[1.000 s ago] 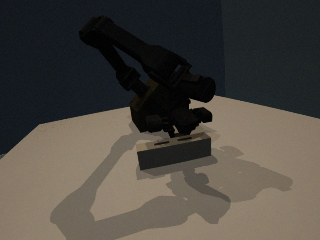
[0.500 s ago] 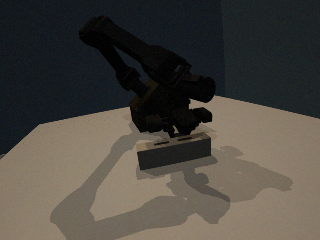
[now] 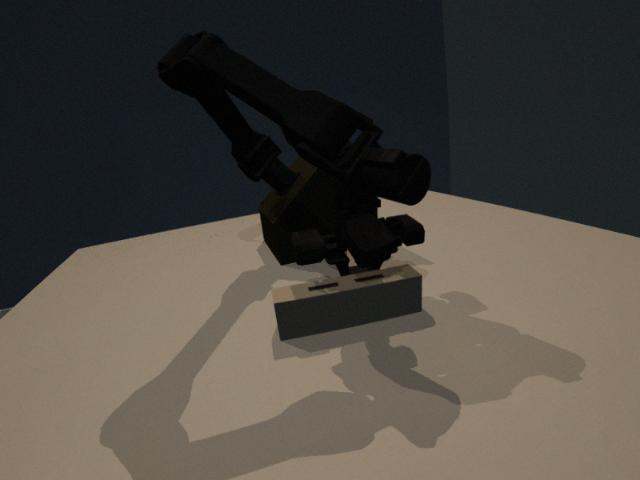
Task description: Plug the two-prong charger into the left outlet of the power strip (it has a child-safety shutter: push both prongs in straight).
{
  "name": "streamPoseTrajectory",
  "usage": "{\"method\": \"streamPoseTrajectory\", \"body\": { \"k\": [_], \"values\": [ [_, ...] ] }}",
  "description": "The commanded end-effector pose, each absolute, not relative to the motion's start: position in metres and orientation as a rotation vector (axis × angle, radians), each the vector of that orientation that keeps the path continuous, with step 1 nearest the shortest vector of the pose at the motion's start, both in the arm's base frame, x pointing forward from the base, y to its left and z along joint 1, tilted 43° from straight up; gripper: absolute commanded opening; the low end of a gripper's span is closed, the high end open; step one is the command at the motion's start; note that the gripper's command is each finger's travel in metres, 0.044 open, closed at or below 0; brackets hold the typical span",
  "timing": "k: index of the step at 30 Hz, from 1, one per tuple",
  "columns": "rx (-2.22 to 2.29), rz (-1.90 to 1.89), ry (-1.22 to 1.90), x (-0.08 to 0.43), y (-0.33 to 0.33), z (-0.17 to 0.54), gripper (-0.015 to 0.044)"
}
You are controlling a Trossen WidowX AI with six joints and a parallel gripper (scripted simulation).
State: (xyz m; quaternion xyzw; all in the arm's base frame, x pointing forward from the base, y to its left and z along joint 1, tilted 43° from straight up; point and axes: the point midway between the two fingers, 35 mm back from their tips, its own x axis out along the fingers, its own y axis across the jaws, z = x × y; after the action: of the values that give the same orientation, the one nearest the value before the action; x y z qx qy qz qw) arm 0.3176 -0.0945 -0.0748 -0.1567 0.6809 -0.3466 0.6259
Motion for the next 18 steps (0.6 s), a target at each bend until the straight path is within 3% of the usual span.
{"method": "streamPoseTrajectory", "body": {
  "k": [1, 18],
  "values": [
    [-0.348, -0.802, 1.522, 0.3269, -0.0955, -0.0727, 0.0],
    [-0.348, -0.802, 1.522, 0.3261, -0.0942, -0.0711, 0.0]
  ]
}}
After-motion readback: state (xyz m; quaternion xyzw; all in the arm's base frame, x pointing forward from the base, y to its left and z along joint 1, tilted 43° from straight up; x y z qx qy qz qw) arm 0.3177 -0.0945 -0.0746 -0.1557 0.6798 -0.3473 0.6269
